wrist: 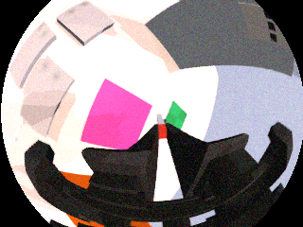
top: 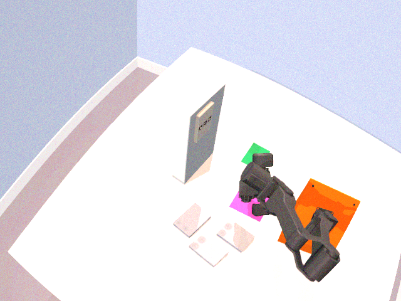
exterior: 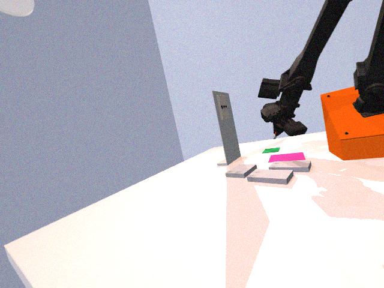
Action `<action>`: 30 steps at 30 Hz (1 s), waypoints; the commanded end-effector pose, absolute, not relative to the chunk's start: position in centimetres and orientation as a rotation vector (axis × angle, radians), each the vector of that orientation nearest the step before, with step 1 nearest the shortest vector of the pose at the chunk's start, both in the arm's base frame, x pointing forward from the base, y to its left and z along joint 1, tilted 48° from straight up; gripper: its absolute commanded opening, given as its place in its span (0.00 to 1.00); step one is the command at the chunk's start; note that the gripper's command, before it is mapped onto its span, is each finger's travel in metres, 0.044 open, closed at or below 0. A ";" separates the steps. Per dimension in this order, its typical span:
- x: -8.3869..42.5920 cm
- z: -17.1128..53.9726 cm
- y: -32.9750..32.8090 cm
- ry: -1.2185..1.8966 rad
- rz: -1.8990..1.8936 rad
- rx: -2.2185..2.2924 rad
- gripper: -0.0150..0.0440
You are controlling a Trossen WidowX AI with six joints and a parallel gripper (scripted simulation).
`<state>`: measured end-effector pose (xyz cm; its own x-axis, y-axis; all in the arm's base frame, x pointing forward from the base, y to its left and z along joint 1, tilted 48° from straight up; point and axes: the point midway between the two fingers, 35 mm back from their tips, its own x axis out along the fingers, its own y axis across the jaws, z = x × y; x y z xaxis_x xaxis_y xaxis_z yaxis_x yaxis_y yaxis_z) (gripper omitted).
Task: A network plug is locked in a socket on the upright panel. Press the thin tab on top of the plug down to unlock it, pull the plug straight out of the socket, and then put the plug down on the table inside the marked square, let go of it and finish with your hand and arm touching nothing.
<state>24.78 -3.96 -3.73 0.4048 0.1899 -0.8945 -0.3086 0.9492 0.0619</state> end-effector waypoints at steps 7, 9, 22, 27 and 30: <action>23.3 -4.2 -2.3 1.195 0.364 -0.065 0.25; 23.4 -4.4 -2.2 1.195 0.364 -0.065 0.25; 23.7 -5.5 -1.0 1.196 0.365 -0.065 0.25; 23.7 -6.0 -0.5 1.197 0.365 -0.065 0.25; 23.8 -6.2 -0.2 1.197 0.365 -0.065 0.25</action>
